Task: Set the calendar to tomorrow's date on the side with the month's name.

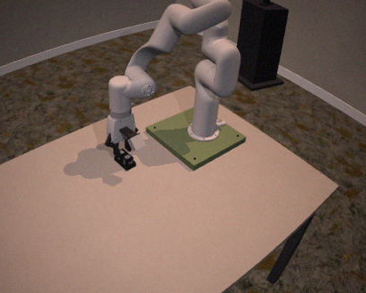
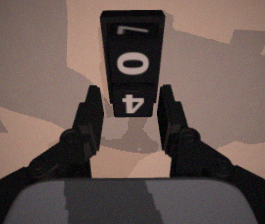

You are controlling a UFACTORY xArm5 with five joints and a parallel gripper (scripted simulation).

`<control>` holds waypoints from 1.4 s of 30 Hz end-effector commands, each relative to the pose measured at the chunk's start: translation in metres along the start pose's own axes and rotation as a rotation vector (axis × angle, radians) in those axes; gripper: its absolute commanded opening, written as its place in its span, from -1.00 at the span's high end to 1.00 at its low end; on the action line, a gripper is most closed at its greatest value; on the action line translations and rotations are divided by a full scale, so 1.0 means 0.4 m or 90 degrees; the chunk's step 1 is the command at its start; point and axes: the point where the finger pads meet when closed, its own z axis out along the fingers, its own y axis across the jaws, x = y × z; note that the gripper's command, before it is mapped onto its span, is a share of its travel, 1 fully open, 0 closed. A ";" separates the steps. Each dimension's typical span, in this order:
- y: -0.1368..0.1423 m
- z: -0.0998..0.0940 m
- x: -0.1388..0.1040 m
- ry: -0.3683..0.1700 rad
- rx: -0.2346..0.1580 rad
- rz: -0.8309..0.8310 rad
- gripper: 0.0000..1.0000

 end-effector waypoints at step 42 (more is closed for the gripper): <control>0.004 0.039 -0.001 -0.001 -0.003 0.000 0.01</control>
